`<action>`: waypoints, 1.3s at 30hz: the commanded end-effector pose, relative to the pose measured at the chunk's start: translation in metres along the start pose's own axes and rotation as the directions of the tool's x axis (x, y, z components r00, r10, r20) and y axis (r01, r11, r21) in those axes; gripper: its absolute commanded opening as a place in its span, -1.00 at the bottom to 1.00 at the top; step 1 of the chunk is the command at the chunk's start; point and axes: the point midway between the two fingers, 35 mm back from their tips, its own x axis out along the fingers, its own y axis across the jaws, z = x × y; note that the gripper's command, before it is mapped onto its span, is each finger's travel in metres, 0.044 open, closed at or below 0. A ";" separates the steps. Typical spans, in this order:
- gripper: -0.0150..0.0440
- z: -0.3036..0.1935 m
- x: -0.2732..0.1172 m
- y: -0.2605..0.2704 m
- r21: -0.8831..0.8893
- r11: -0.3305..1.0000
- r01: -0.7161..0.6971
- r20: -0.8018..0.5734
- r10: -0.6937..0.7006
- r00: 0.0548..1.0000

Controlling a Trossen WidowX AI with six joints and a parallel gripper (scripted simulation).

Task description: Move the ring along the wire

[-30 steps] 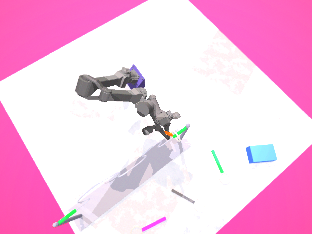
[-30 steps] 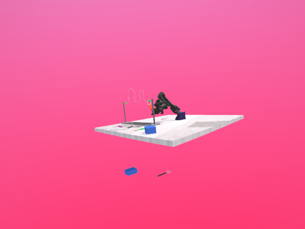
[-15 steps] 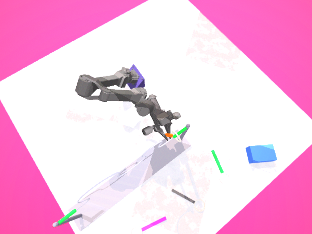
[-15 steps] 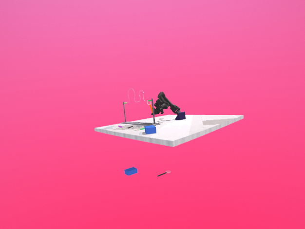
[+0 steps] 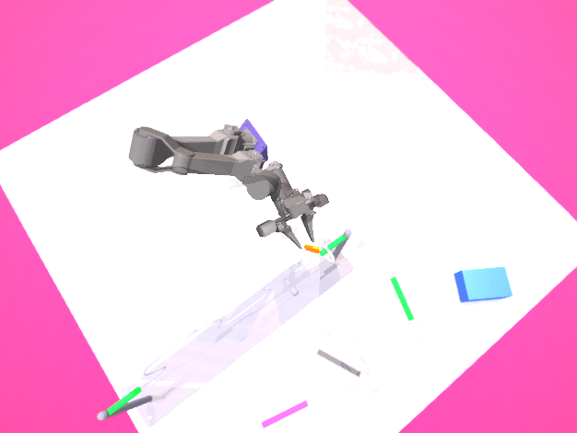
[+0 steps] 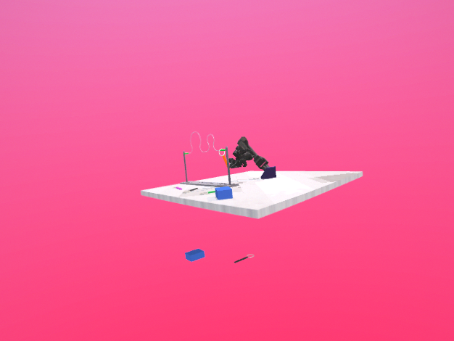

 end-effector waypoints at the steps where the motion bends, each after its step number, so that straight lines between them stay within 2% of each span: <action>1: 0.05 -0.002 -0.013 0.000 0.001 1.000 0.002 -0.004 -0.002 1.000; 23: 0.05 -0.003 -0.013 0.000 0.000 1.000 0.002 -0.004 -0.002 1.000; 29: 0.58 -0.007 -0.053 -0.001 -0.003 1.000 0.002 0.003 -0.002 1.000; 33: 0.94 -0.007 -0.055 -0.001 -0.003 1.000 0.002 0.003 -0.002 1.000; 34: 1.00 -0.007 -0.055 -0.001 -0.003 1.000 0.002 0.003 -0.002 1.000; 39: 1.00 -0.007 -0.055 -0.001 -0.003 1.000 0.002 0.003 -0.002 1.000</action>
